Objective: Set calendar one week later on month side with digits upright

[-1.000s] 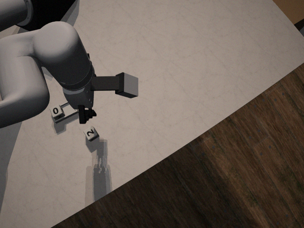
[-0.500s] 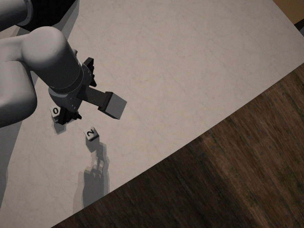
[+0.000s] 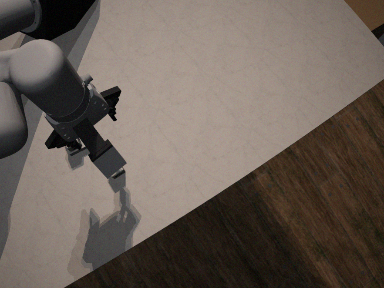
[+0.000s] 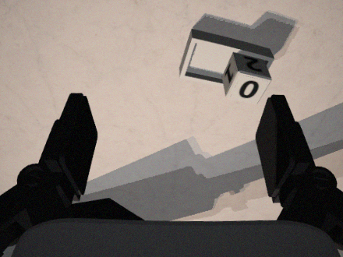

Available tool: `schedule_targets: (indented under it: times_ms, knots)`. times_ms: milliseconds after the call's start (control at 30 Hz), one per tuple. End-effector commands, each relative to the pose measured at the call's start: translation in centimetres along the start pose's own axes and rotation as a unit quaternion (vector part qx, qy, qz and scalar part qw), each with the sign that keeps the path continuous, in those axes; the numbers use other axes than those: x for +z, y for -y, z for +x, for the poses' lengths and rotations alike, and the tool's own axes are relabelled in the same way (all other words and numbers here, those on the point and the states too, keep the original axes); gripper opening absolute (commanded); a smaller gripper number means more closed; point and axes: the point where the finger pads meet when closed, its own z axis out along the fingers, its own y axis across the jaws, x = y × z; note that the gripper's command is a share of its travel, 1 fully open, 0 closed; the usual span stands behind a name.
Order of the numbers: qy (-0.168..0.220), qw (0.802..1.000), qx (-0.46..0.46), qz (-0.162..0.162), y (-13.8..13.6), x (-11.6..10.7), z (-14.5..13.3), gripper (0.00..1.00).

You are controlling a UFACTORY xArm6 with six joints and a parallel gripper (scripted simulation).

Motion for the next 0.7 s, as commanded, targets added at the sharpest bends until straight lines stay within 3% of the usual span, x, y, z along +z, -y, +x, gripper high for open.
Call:
schedule_targets:
  times_ms: [0,167,367,467,533,633,667]
  knots:
    - [-0.004,0.996,0.087,0.000,-0.7,0.0,-0.4,1.00]
    - [-0.004,0.988,0.154,0.000,-1.2,0.1,-0.7,1.00]
    - [-0.004,0.963,0.271,0.001,-2.2,0.2,-1.4,1.00]
    - [-0.004,0.959,0.285,0.001,-2.3,0.3,-1.4,1.00]
    - [-0.004,0.938,0.347,0.001,-2.8,0.4,-1.8,1.00]
    - [-0.004,0.930,0.368,0.001,-3.0,0.4,-1.9,1.00]
    - [-0.004,0.916,0.400,0.001,-3.2,0.5,-2.2,1.00]
